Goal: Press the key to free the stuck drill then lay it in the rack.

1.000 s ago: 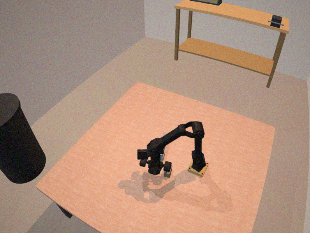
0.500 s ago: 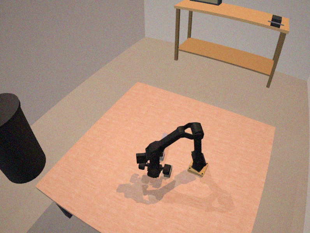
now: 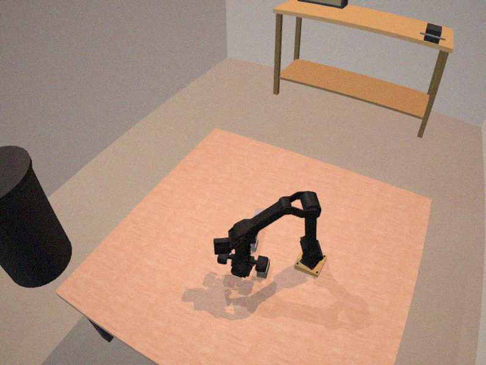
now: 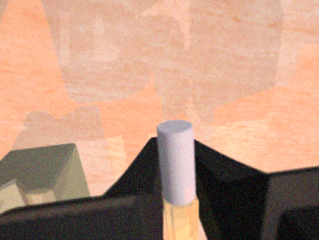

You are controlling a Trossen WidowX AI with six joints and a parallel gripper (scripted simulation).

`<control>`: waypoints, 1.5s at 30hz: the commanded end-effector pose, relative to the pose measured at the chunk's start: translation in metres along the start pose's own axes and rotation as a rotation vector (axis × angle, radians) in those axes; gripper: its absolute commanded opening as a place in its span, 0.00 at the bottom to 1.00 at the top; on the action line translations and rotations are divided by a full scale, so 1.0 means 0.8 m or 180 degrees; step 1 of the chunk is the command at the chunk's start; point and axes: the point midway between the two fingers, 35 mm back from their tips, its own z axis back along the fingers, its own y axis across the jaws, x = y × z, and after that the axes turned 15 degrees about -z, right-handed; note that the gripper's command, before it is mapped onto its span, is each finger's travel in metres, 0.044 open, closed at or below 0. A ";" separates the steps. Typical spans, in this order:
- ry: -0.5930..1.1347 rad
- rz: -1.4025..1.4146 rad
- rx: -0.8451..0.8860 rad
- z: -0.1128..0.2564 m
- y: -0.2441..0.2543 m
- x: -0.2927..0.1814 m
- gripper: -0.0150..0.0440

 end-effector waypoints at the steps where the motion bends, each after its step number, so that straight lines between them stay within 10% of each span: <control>1: -0.0009 0.0004 -0.0005 0.004 0.000 0.000 0.25; 45: -0.0008 0.0004 -0.0005 0.033 0.001 -0.004 0.25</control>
